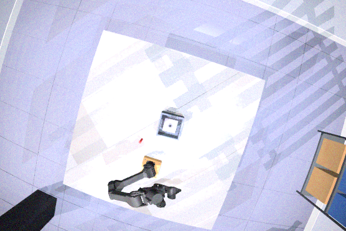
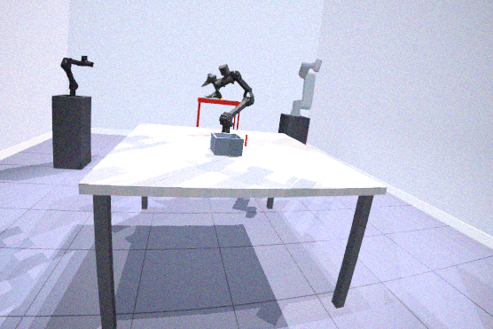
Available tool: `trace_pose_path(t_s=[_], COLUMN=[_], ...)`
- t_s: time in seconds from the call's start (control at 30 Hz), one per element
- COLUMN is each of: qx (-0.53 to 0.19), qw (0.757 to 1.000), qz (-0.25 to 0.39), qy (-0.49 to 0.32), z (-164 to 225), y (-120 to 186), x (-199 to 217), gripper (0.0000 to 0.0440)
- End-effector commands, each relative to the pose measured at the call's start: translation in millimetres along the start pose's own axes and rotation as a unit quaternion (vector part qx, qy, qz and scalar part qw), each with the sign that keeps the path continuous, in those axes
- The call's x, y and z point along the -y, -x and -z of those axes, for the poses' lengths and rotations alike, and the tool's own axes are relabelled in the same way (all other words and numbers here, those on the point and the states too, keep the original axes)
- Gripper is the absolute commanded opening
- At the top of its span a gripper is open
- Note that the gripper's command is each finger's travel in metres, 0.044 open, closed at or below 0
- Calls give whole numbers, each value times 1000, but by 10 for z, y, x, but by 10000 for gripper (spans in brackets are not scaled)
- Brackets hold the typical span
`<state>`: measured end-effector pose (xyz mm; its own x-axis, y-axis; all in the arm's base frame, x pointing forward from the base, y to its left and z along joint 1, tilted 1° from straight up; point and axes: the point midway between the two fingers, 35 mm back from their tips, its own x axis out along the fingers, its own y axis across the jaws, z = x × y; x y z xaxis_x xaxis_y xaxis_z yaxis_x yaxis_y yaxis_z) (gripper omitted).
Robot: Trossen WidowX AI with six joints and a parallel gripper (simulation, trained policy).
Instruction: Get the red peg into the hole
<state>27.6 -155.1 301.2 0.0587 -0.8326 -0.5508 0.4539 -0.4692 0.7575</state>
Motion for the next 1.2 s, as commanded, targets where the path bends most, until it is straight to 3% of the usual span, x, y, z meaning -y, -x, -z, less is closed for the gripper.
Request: trace_pose_path(t_s=[0.0, 0.47, 1.17], qx=[-50, -205, -353], qw=[997, 950, 816], qz=[30, 80, 128], qy=[48, 219, 440], z=[254, 1100, 2166], y=[-109, -122, 354], x=[76, 313, 1049], gripper=[440, 440, 440])
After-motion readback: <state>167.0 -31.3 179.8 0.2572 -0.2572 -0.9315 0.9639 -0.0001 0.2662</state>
